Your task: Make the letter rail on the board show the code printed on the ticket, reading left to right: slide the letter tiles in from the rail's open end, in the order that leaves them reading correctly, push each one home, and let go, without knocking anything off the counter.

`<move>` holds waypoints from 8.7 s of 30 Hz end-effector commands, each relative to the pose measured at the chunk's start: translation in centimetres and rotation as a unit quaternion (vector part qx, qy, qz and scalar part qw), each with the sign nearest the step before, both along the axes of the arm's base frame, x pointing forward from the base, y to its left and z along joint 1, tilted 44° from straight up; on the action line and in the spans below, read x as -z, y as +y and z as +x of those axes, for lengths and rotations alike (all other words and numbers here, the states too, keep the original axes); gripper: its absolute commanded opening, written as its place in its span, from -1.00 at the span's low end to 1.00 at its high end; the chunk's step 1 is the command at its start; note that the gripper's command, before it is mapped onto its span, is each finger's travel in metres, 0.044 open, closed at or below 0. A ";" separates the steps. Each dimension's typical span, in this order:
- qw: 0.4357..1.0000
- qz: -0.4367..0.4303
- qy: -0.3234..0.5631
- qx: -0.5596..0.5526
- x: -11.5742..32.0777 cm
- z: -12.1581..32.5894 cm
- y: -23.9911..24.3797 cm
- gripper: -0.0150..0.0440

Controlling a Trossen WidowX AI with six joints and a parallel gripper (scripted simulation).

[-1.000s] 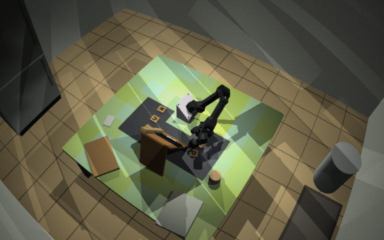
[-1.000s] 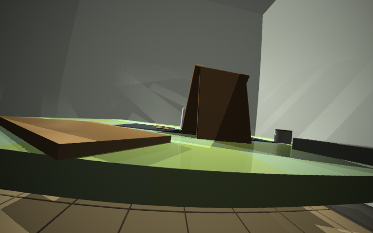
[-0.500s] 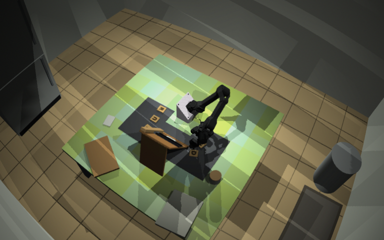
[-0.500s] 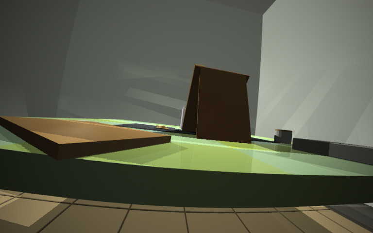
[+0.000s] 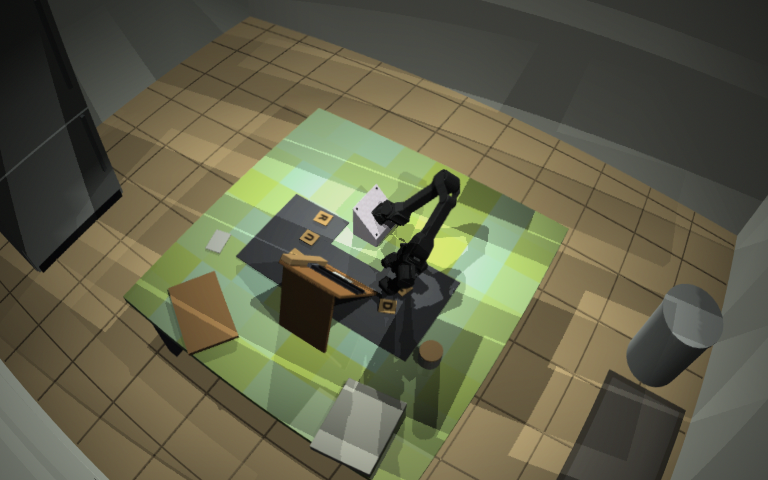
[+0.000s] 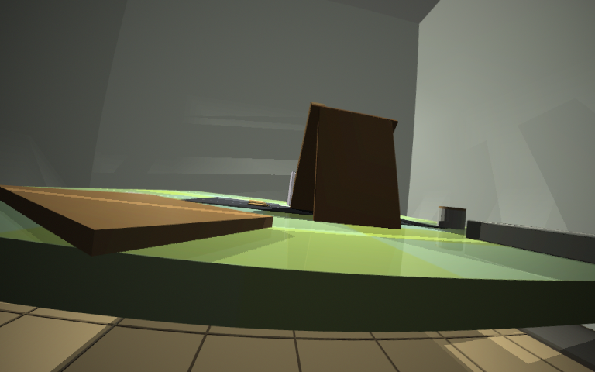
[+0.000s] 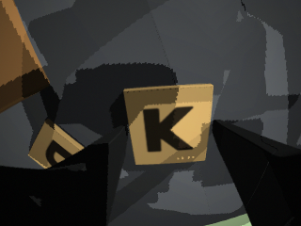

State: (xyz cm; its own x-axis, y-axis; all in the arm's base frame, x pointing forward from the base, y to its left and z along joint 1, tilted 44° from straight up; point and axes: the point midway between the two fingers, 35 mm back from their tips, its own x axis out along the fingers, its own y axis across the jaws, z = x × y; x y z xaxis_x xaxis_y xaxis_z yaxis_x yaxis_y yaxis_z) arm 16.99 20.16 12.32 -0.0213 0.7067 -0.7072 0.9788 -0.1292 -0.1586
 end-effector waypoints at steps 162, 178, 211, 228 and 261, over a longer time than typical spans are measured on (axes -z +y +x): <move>0.535 -0.315 -0.719 -0.311 -11.3 15.4 -7.8 -0.49; 0.535 -0.315 -0.719 -0.311 -10.8 15.5 -8.4 -0.49; 0.535 -0.315 -0.719 -0.312 -9.6 15.6 -9.6 -0.49; 0.535 -0.315 -0.719 -0.312 -9.0 15.7 -10.2 -0.49; 0.535 -0.316 -0.718 -0.313 -7.8 15.9 -11.4 -0.49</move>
